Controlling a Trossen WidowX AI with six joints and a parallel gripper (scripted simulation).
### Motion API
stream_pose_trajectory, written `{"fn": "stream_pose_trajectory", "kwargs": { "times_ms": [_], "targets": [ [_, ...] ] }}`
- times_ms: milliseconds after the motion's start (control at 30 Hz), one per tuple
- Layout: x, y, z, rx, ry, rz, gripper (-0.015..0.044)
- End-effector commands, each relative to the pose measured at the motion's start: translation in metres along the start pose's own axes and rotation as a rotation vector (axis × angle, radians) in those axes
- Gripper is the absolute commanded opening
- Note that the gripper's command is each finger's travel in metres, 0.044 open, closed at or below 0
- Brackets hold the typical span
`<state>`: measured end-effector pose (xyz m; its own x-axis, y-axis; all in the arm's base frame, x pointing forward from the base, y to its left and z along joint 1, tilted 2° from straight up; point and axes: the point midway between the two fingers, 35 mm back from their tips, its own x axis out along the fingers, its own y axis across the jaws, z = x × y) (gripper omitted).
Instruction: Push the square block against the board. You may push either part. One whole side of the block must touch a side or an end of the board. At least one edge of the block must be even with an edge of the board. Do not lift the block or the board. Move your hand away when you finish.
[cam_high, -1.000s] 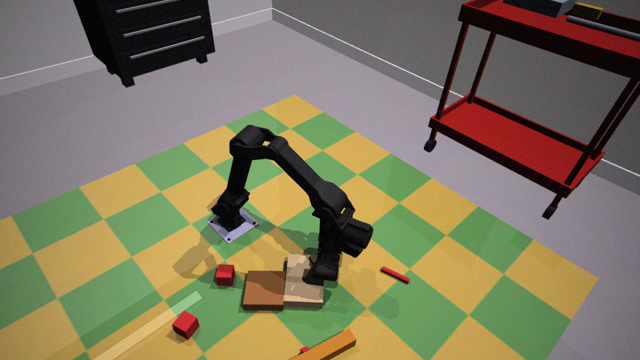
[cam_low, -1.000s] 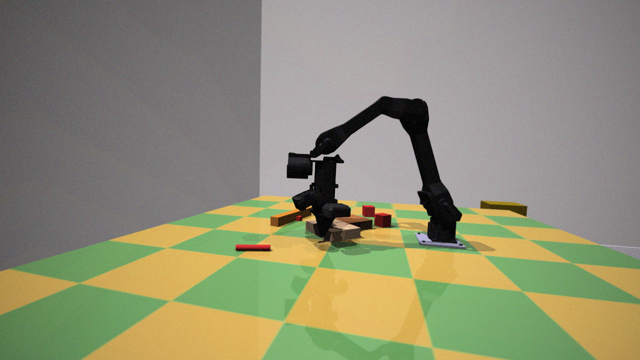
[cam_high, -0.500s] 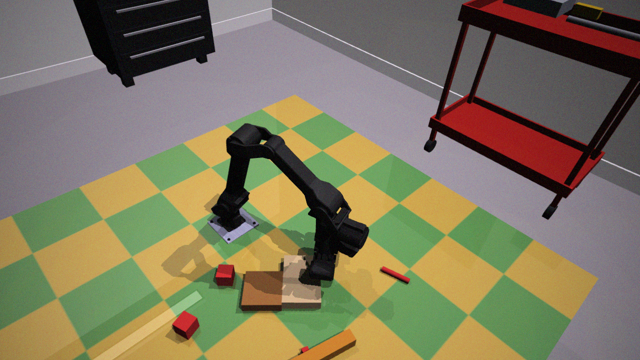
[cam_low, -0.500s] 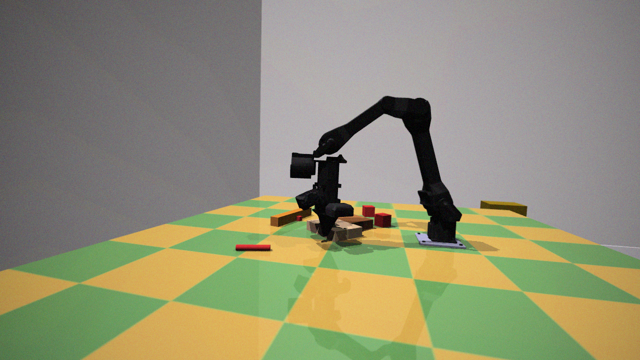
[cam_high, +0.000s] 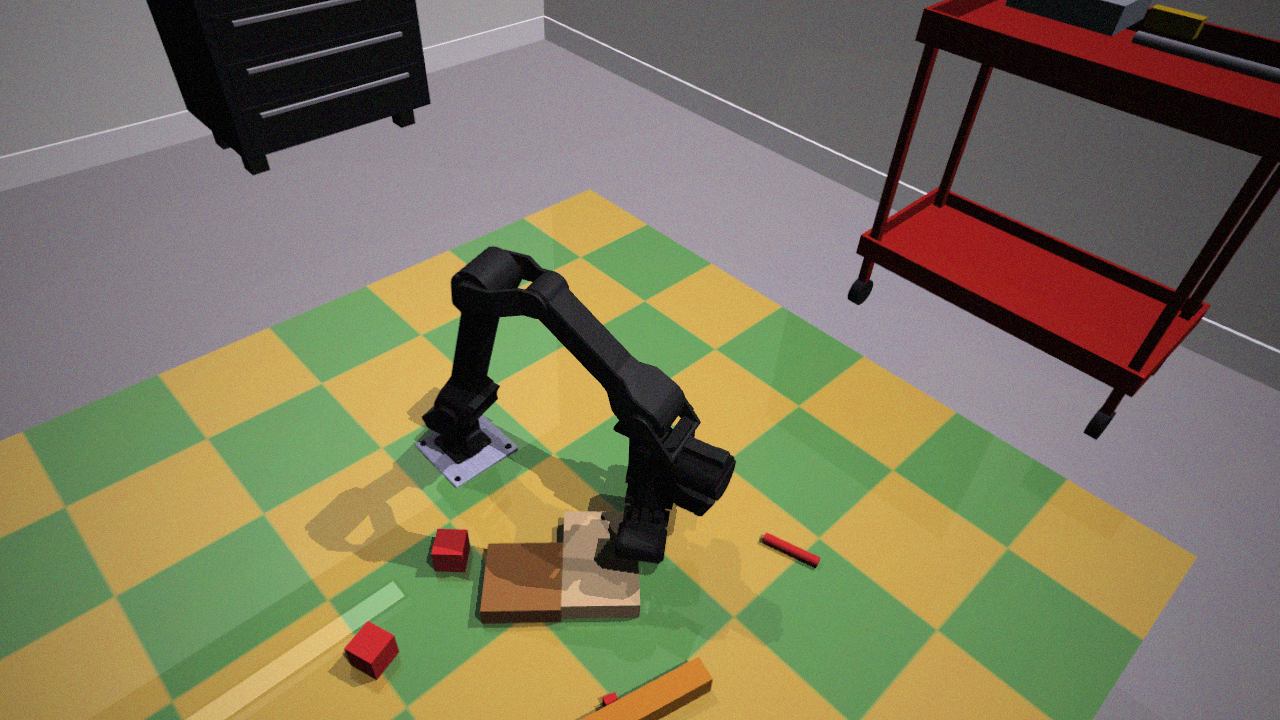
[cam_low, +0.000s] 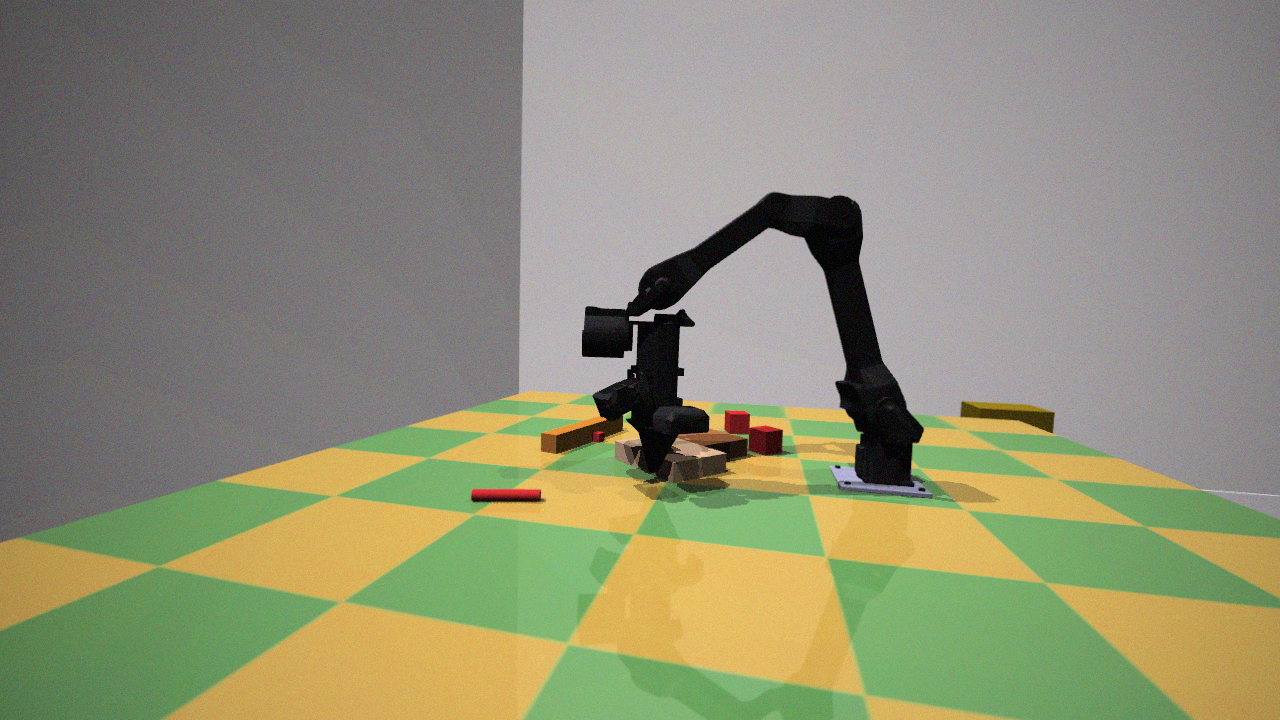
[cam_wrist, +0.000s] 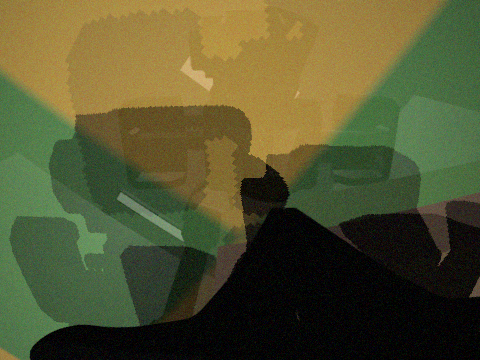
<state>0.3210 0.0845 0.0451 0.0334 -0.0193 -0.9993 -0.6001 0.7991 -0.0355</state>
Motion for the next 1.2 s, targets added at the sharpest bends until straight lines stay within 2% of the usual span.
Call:
{"fn": "stream_pose_trajectory", "kwargs": {
  "times_ms": [0, 833, 1033, 1167],
  "targets": [
    [0.003, 0.0, 0.005, -0.001, 0.01, 0.0, 0.0],
    [0.005, 0.001, 0.044, -0.001, 0.007, 0.0, 0.0],
    [-0.048, 0.0, 0.041, -0.001, 0.007, 0.0, 0.0],
    [-0.05, 0.0, 0.041, -0.001, 0.008, 0.0, 0.0]
  ]
}}
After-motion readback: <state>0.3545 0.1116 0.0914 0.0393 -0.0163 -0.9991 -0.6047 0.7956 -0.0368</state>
